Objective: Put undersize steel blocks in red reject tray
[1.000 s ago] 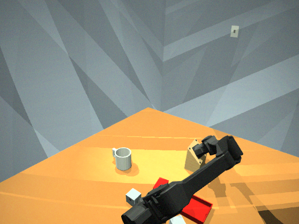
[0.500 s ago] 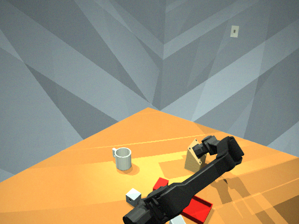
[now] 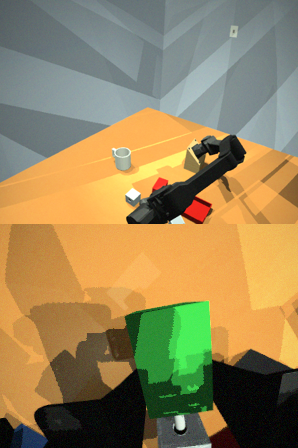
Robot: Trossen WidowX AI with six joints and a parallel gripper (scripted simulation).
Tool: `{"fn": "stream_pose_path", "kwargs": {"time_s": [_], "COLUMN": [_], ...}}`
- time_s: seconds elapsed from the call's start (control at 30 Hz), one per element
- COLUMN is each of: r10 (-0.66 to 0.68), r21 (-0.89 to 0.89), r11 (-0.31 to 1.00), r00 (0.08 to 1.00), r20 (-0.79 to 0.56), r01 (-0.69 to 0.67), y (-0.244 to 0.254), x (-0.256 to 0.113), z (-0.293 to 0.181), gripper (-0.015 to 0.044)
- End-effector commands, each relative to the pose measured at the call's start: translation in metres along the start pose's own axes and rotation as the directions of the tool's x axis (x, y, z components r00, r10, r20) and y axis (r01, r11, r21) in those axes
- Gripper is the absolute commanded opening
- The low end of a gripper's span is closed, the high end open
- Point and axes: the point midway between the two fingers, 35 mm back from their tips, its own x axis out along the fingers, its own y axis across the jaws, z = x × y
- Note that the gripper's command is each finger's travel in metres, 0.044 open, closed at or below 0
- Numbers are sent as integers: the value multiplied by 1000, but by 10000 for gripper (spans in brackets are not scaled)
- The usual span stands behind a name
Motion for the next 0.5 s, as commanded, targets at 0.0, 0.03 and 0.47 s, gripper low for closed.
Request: {"fn": "stream_pose_path", "kwargs": {"time_s": [0.0, 0.03, 0.47], "r10": [2, 2, 2], "r21": [3, 3, 2], "r11": [1000, 1000, 1000], "r00": [1000, 1000, 1000], "r20": [6, 6, 6], "r01": [-2, -2, -2], "y": [1, 1, 1], "x": [-2, -3, -3], "z": [1, 1, 4], "gripper": [0, 0, 0]}}
